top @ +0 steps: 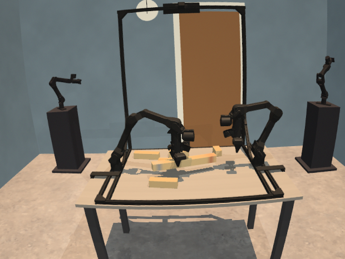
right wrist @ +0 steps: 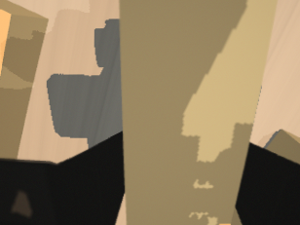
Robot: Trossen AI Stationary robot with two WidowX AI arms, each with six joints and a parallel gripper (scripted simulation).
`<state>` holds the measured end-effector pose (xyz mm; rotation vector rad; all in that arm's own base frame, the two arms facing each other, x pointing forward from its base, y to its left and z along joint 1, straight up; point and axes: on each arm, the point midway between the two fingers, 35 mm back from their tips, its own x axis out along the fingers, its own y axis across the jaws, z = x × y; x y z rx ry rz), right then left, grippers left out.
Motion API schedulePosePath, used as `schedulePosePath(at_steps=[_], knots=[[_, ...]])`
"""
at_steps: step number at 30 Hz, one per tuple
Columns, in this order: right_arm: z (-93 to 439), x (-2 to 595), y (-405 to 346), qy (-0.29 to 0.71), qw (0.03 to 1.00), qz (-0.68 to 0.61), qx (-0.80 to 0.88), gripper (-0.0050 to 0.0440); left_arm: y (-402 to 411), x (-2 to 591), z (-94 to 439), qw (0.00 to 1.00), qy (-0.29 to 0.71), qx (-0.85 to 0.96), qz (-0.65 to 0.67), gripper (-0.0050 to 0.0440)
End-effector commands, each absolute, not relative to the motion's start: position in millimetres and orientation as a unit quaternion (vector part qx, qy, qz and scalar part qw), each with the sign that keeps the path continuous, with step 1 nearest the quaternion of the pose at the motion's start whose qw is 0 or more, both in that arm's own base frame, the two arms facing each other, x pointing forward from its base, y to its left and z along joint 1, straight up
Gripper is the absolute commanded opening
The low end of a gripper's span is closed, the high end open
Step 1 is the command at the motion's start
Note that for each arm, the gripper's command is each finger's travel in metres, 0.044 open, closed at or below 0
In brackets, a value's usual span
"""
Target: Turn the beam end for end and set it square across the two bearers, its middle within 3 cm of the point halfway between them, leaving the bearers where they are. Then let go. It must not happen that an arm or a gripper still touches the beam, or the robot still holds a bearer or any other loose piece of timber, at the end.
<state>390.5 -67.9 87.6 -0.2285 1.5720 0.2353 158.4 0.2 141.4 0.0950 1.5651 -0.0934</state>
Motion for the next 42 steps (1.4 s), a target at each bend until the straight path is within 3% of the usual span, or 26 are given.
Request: schedulePosePath(at_steps=[1,42], knots=[[91.9,390.1,-68.5,0.698,0.698,0.114,-0.114,0.0,0.0,157.5,140.9,0.706,0.706,0.042,-0.042,0.044],[91.9,379.0,-74.6,0.66,0.66,0.254,-0.254,0.0,0.0,157.5,140.9,0.706,0.706,0.042,-0.042,0.044]])
